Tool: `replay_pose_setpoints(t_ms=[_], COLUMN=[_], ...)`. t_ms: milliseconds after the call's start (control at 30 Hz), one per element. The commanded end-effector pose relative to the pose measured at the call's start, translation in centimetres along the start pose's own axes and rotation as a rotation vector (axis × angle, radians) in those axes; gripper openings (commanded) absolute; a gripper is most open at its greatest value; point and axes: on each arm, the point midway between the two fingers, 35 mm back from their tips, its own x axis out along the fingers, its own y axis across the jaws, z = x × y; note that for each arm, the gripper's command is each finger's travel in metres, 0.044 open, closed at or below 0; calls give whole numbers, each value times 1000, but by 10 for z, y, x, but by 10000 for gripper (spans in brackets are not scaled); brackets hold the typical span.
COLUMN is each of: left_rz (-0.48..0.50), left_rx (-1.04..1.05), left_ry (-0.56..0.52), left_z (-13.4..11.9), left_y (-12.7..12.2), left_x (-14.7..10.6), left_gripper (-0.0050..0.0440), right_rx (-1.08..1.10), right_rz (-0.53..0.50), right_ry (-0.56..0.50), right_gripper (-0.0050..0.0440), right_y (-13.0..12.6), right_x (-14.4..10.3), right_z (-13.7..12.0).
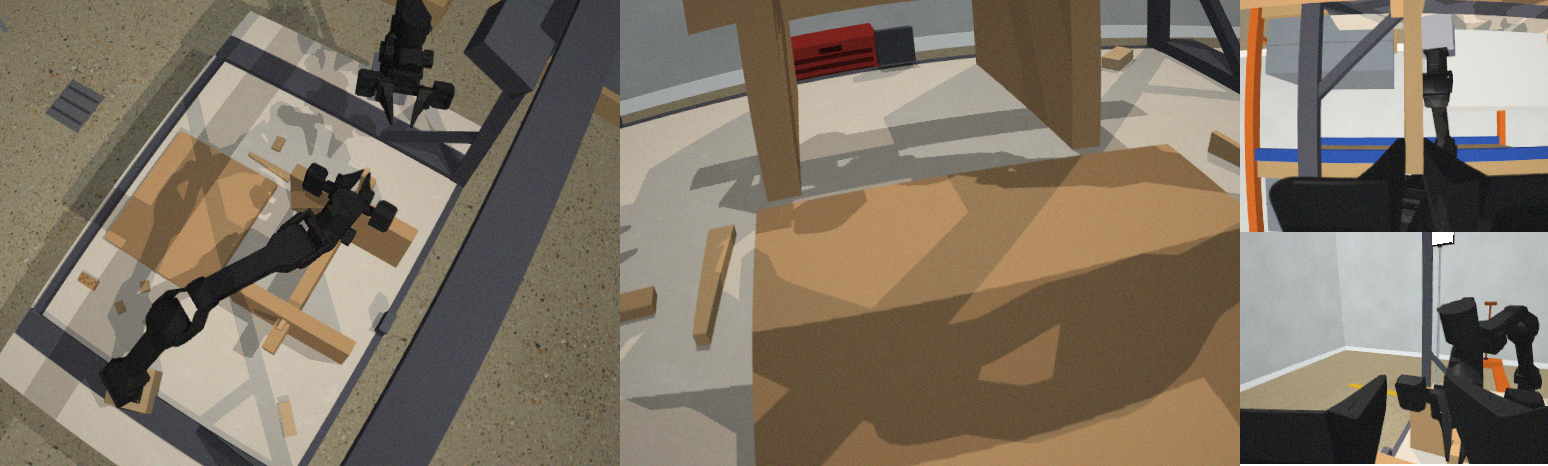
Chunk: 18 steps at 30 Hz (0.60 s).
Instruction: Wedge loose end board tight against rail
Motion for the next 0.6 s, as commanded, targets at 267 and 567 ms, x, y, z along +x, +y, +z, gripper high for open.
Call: replay_pose_setpoints(t_ms=[267, 567], left_rz=[2, 3], left_rx=[-22, -23], left_ry=[41, 41], left_z=[-22, -22], left_y=[-1, -1], left_x=[-9, -9], left_gripper=[10, 10], right_rx=[1, 1], right_rz=[0, 0], right_ry=[-28, -28], right_gripper=[175, 175], right_y=[0, 0], right_x=[-2, -2], right_z=[10, 10])
